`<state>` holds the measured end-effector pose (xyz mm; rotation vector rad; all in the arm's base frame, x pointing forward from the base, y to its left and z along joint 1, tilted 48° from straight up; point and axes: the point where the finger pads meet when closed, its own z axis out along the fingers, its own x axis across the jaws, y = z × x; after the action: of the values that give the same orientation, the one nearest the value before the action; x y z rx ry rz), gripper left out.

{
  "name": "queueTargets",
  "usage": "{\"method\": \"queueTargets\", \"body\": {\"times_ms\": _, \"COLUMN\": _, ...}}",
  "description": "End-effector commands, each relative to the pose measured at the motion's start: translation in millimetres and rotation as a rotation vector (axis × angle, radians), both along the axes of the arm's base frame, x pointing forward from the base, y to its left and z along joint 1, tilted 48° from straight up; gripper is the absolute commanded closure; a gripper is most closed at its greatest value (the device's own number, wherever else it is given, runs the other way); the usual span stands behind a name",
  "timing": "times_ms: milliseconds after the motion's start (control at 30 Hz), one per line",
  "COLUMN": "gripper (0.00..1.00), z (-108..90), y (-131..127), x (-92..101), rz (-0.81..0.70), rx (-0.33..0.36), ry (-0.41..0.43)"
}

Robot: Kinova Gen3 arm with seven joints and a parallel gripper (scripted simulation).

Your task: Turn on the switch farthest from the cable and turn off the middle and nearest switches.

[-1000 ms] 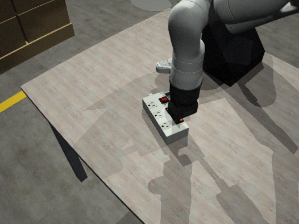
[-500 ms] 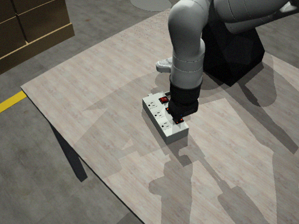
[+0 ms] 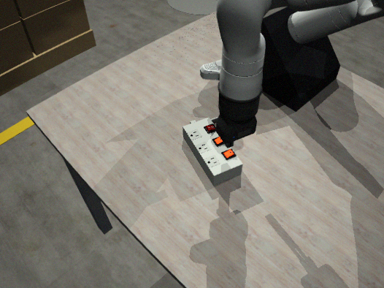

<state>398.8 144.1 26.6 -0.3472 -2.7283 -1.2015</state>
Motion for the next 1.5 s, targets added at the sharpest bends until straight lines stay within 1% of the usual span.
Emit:
{"method": "queueTargets", "body": {"times_ms": 0, "gripper": 1.0, "z": 2.3, "y": -1.8, "x": 2.0, "rz": -0.003, "rx": 0.0, "ry": -0.005}}
{"method": "queueTargets", "body": {"times_ms": 667, "gripper": 1.0, "z": 2.1, "y": -2.5, "x": 1.7, "rz": -0.003, "rx": 0.0, "ry": -0.005}}
{"method": "queueTargets", "body": {"times_ms": 733, "gripper": 1.0, "z": -2.2, "y": -10.5, "x": -2.6, "rz": -0.003, "rx": -0.001, "ry": -0.005}}
{"method": "queueTargets", "body": {"times_ms": 833, "gripper": 1.0, "z": -14.1, "y": -32.8, "x": -16.3, "rz": -0.003, "rx": -0.001, "ry": -0.005}}
{"method": "queueTargets", "body": {"times_ms": 900, "gripper": 1.0, "z": -17.9, "y": -40.0, "x": -21.3, "rz": -0.003, "rx": 0.0, "ry": -0.005}}
{"method": "queueTargets", "body": {"times_ms": 1467, "gripper": 1.0, "z": -18.1, "y": -40.4, "x": -21.6, "rz": -0.003, "rx": 0.0, "ry": -0.005}}
